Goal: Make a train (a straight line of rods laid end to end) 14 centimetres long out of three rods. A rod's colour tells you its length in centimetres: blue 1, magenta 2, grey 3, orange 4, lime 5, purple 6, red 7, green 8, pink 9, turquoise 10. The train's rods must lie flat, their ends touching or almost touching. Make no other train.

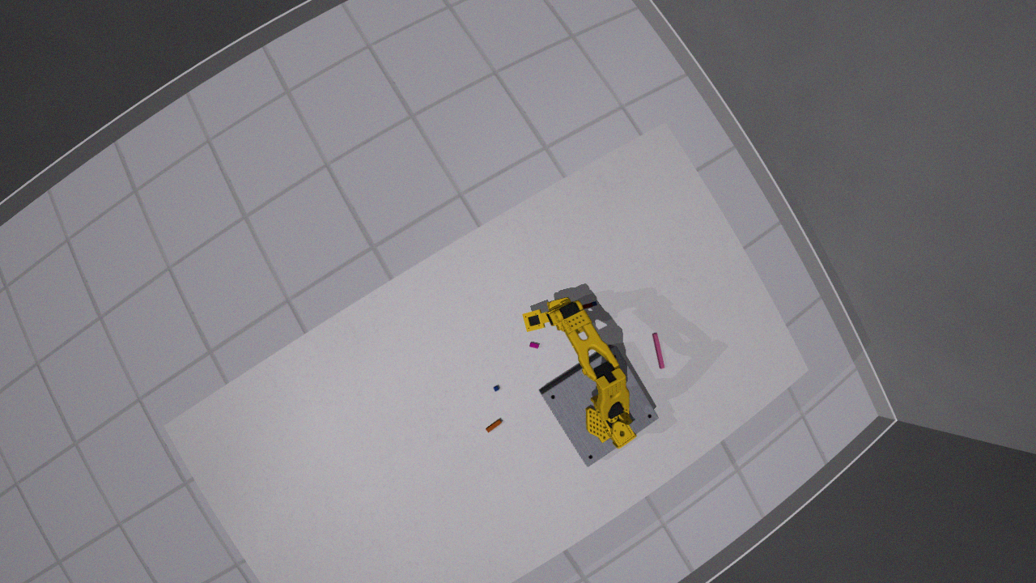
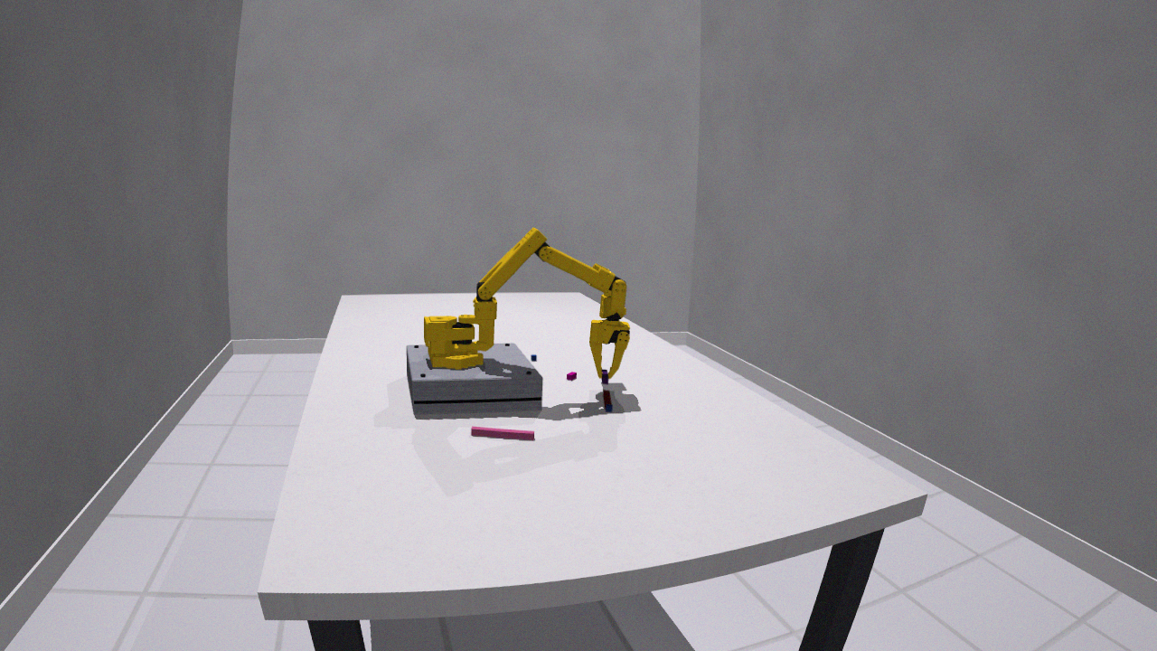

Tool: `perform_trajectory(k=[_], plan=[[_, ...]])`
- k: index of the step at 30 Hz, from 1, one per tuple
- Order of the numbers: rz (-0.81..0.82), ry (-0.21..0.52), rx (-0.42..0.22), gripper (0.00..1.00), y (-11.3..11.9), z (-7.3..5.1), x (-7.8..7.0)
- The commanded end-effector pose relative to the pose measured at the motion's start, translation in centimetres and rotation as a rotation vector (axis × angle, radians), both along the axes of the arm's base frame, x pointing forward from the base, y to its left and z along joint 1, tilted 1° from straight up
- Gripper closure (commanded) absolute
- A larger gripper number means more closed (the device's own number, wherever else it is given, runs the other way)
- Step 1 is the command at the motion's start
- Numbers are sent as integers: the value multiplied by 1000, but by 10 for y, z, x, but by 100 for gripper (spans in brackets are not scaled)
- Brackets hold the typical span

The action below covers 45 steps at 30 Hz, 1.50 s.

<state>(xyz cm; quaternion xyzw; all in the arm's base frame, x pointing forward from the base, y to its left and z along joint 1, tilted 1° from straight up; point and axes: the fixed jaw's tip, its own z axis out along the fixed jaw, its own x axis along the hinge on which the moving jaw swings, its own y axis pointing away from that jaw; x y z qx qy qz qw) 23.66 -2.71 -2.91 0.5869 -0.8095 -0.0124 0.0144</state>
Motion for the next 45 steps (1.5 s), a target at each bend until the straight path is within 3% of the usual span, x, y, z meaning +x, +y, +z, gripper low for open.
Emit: perform_trajectory(k=[1,19,20,45], plan=[[0,-8,0,100,4,2,0],[0,-8,0,100,4,2,0],[5,-42,-3,100,8,9,5],[5,-42,-3,100,8,8,5]])
